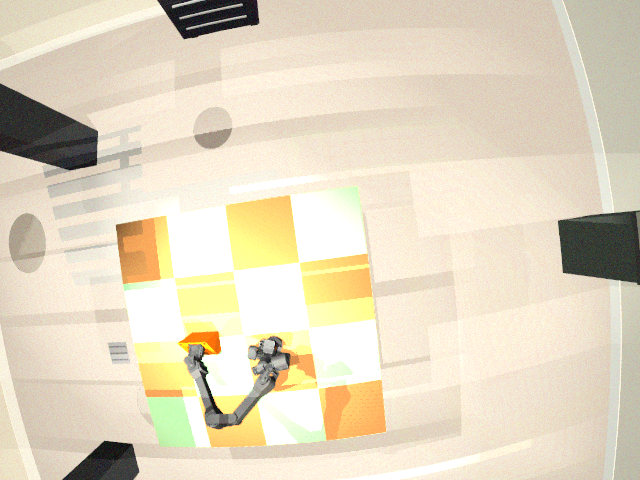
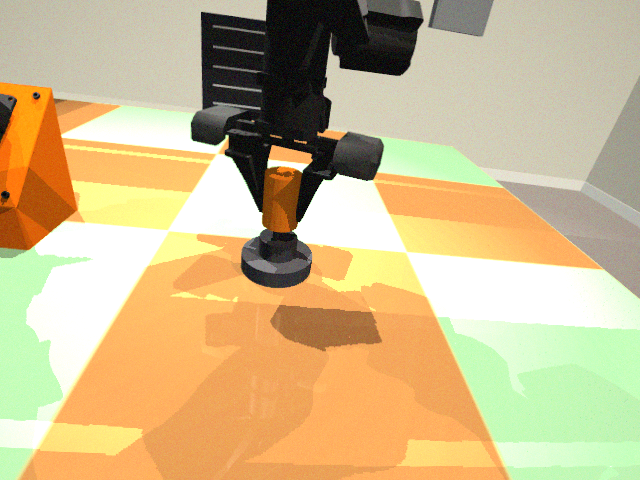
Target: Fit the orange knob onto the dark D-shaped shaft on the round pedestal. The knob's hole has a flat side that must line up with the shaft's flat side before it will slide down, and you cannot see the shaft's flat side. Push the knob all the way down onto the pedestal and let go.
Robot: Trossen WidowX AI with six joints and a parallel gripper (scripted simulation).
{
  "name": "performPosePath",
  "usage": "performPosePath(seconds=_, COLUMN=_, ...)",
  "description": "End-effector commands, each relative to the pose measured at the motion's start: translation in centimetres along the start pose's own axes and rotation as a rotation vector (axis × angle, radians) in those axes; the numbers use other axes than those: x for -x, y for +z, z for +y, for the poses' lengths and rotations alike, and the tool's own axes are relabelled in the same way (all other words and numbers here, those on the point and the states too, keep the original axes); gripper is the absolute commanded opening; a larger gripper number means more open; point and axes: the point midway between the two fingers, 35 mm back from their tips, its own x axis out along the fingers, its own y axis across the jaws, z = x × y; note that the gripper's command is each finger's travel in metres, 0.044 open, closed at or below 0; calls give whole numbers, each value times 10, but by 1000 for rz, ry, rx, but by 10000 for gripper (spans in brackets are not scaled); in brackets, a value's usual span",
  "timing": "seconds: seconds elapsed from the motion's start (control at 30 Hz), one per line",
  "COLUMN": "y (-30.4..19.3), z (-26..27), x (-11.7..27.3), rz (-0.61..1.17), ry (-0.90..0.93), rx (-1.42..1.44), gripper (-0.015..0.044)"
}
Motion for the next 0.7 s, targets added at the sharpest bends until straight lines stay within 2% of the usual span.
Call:
performPosePath(seconds=0.0, y=0, z=0, x=0, rz=0, ry=-2, rx=4, gripper=0)
performPosePath(seconds=0.67, y=0, z=0, x=-2, rz=0, ry=-2, rx=3, gripper=0)
